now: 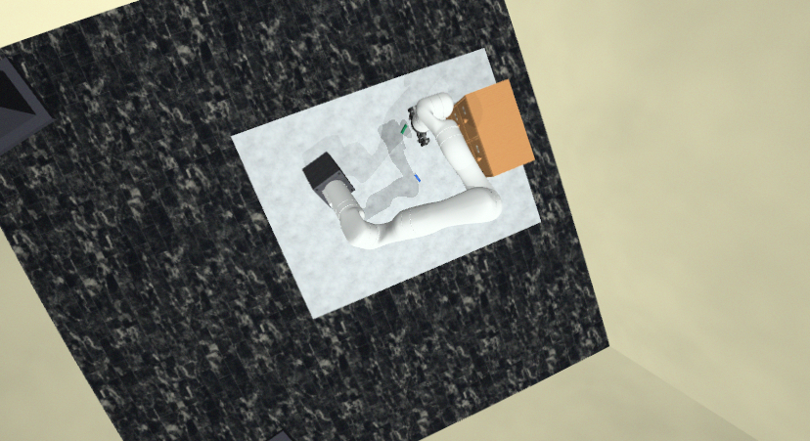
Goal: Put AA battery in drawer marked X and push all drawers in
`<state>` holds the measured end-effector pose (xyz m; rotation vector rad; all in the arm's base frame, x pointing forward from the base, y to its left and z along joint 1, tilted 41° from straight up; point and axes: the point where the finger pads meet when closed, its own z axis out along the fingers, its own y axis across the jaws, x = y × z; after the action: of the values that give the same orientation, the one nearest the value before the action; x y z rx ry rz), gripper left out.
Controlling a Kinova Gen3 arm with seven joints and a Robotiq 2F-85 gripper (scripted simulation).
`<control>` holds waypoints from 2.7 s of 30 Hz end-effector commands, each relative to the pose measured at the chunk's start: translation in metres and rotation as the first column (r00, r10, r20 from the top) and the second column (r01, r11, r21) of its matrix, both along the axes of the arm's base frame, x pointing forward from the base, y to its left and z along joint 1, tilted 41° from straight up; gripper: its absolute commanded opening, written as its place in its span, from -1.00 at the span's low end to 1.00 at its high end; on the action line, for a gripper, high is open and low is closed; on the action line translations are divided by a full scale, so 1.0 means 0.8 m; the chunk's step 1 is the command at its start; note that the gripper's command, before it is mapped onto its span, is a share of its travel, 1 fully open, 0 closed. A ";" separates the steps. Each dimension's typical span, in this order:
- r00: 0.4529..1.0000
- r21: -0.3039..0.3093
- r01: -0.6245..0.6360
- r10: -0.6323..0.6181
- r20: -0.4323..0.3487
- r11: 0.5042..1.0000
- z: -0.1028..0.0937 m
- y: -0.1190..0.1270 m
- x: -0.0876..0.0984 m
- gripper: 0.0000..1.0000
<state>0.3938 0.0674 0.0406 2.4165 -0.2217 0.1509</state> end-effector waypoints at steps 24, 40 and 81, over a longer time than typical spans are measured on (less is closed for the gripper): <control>1.000 0.001 -0.001 0.001 0.001 1.000 0.000 0.001 0.000 1.00; 1.000 0.001 -0.001 0.001 0.001 1.000 0.020 -0.021 0.002 1.00; 1.000 -0.001 -0.007 0.007 0.009 1.000 0.137 -0.156 0.014 1.00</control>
<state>0.4047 -0.0579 0.1498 2.4158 -0.2193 0.1616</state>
